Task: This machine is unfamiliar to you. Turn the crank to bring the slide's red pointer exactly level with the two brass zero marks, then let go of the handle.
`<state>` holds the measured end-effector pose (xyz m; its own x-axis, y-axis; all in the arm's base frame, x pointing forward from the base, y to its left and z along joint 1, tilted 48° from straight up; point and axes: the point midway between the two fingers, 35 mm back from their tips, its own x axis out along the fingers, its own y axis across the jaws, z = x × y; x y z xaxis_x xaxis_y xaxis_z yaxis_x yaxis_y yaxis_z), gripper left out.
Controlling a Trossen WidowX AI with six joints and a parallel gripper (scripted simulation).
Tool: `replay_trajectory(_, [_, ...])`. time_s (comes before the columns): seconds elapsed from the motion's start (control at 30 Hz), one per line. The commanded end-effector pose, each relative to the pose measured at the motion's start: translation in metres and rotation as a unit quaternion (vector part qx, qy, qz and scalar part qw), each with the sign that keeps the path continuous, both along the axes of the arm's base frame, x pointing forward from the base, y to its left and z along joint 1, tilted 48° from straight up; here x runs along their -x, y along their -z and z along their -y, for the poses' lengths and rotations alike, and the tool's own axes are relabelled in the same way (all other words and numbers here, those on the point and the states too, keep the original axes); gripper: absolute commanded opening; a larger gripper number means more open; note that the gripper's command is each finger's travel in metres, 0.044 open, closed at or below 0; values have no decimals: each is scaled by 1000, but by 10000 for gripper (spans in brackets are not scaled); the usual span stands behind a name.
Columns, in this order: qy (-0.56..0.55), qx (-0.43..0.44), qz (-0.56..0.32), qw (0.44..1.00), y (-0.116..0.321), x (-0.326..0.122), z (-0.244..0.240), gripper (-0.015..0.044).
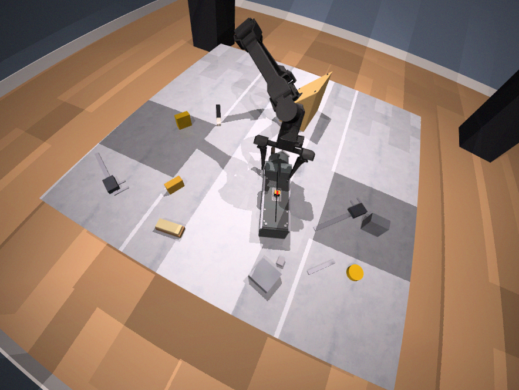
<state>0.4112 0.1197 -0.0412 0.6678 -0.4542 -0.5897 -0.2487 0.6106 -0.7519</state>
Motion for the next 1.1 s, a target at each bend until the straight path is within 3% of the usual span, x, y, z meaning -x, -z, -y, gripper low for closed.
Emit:
replay_trajectory(0.0, [-2, -3, 0, 1000, -7, -1, -10, 440])
replay_trajectory(0.27, [0, -2, 1, 1000, -41, 0, -46, 440])
replay_trajectory(1.07, [-61, -32, -50, 996, -84, 101, -8, 440])
